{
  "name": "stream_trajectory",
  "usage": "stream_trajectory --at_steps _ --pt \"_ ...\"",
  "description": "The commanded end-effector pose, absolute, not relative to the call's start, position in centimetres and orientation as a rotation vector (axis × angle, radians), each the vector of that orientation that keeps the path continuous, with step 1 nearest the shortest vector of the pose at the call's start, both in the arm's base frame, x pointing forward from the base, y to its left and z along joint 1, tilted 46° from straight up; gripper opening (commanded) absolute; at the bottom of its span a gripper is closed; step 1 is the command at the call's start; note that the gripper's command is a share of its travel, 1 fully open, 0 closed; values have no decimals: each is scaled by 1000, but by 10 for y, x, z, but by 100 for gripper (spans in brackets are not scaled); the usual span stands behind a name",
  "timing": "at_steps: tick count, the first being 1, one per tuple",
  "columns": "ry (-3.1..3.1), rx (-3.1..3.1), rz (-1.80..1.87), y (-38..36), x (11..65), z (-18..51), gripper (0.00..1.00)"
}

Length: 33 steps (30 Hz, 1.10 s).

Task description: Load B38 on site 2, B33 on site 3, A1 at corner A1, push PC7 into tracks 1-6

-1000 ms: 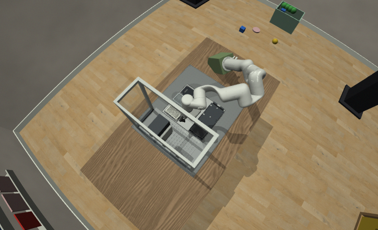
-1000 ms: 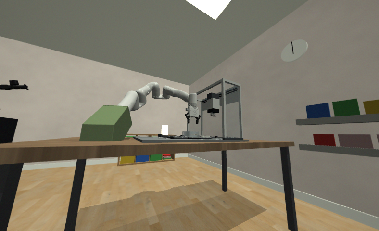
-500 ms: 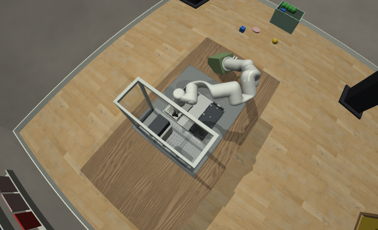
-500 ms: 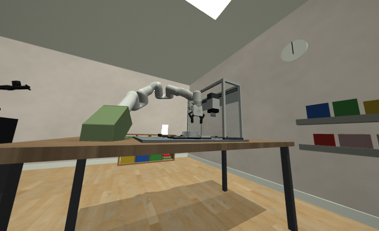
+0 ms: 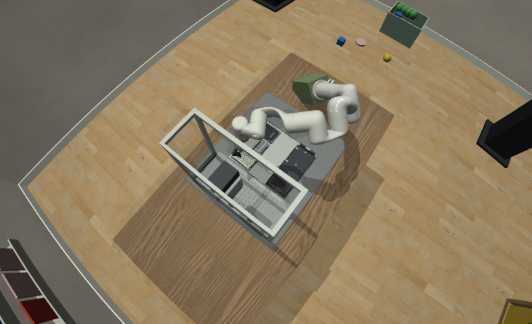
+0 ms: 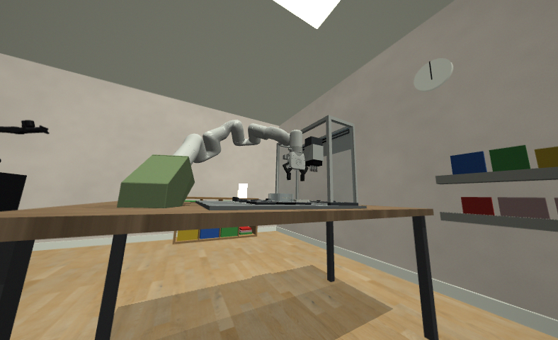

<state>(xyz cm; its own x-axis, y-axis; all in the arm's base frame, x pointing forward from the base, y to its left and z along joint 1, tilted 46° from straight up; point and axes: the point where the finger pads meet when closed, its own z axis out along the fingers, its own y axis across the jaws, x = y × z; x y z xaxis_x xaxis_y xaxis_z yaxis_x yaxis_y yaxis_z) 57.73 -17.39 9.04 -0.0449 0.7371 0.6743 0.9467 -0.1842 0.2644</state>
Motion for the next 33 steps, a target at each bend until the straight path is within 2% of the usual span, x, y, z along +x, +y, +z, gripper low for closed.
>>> stream_trajectory --at_steps 1,33 --pt "-1799 -1951 -1062 -180 579 88 100" --pt "-1799 -1951 -1062 -162 588 69 100"
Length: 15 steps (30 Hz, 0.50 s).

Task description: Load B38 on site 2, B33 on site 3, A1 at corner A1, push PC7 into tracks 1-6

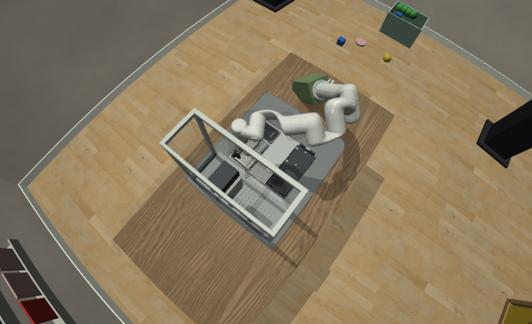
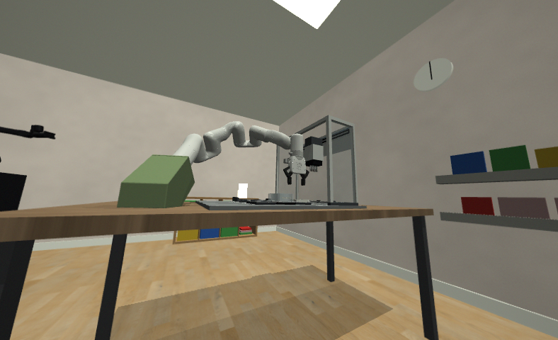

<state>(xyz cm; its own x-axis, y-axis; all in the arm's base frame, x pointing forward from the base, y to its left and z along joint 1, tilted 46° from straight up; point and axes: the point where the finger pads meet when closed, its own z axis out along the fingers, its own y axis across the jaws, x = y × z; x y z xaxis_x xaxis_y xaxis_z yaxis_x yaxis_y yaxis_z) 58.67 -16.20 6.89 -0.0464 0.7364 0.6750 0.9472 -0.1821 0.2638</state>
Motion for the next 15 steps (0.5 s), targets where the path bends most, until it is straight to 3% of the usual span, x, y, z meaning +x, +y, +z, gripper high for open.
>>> stream_trajectory --at_steps 1,15 --pt "-1799 -1951 -1062 -161 589 68 100" --pt "-1799 -1951 -1062 -147 596 53 100"
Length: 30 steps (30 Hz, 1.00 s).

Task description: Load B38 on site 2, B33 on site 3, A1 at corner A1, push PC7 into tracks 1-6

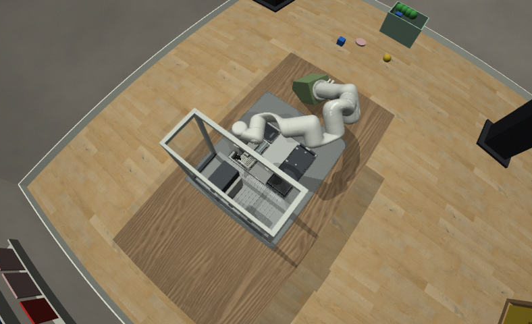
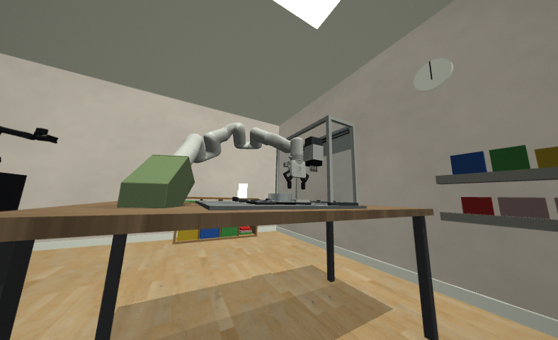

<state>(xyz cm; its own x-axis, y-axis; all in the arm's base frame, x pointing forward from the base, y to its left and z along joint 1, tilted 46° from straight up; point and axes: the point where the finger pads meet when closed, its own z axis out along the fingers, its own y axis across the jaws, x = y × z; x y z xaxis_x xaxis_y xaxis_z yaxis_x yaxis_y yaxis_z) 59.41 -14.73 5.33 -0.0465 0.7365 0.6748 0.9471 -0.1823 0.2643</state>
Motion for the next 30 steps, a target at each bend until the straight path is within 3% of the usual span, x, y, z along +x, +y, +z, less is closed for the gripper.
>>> stream_trajectory --at_steps 1,30 --pt "-1799 -1951 -1062 -147 596 53 100" --pt "-1799 -1951 -1063 -121 609 25 100"
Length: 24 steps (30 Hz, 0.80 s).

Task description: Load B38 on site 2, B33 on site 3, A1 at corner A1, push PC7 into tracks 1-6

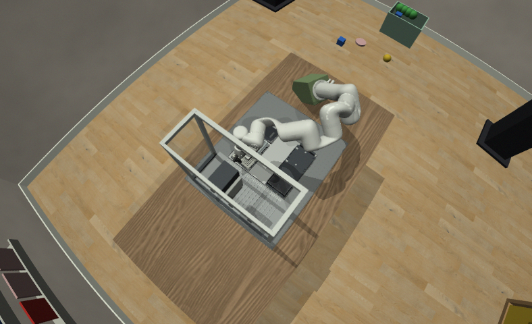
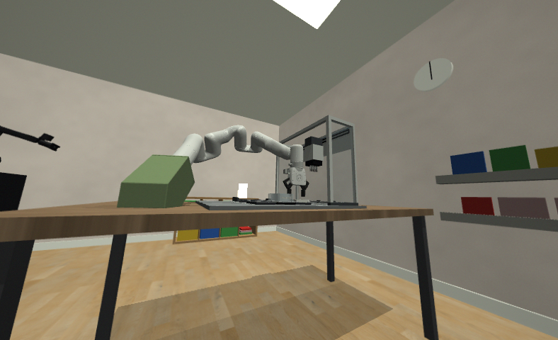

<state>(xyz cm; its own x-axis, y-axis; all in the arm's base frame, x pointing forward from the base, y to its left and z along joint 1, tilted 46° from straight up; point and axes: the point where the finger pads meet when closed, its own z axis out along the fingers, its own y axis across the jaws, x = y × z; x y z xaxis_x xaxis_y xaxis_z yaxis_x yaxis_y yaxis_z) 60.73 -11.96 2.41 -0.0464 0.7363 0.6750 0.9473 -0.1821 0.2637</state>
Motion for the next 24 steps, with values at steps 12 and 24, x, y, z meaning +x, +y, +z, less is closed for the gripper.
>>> stream_trajectory --at_steps 12,24 --pt "-1799 -1951 -1063 -120 609 24 100" --pt "-1799 -1951 -1063 -116 611 20 100"
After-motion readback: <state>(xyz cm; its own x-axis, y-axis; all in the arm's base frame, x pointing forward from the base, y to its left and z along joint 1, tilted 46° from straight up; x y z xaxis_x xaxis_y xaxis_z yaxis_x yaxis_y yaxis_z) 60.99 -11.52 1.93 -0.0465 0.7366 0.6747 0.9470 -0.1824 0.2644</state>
